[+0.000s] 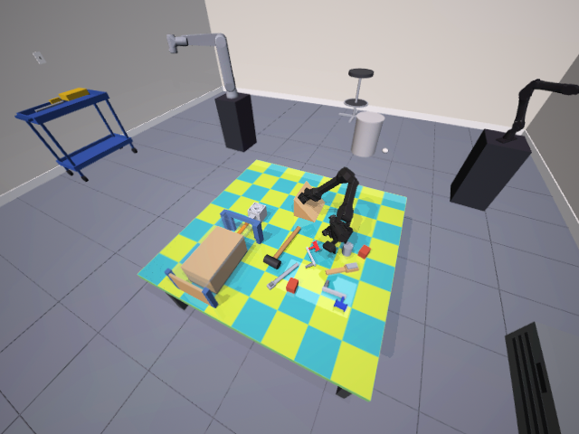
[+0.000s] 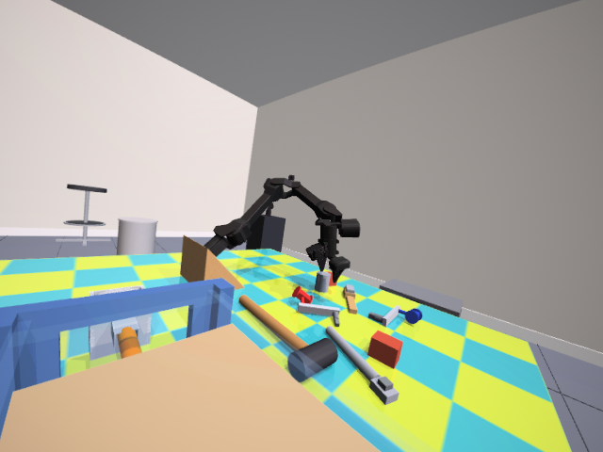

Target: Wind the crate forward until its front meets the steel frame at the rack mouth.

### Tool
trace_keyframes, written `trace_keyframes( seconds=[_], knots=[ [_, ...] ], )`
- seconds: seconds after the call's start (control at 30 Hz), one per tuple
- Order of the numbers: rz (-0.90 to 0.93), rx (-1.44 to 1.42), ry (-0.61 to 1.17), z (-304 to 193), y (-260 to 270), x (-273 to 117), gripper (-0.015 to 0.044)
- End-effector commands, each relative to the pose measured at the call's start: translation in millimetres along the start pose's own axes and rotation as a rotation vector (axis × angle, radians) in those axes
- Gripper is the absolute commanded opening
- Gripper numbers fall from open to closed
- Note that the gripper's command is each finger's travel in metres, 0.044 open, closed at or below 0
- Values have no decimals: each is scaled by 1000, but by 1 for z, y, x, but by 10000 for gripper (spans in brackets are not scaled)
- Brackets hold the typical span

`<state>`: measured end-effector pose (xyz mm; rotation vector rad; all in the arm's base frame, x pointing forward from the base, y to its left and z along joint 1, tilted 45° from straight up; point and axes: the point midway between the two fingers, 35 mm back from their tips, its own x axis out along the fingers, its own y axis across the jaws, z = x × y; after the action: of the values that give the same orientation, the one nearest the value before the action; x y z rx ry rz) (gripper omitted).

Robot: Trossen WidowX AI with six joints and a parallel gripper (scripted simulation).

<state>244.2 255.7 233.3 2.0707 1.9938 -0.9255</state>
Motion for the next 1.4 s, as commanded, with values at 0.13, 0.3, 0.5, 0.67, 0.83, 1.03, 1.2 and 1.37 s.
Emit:
trace_keyframes(
  seconds=[0.13,0.3,0.5,0.67,0.83,1.03,1.2,1.37],
  knots=[
    [152,381,-196,82,107,-21,440],
    [159,416,-212,91,114,-24,440],
    [159,416,-212,95,119,-8,440],
    [158,416,-211,100,125,16,440],
    [158,416,-210,101,126,19,440],
    [158,416,-210,103,126,26,440],
    [158,416,-210,104,127,33,440],
    [152,407,-205,101,126,31,335]
  ],
)
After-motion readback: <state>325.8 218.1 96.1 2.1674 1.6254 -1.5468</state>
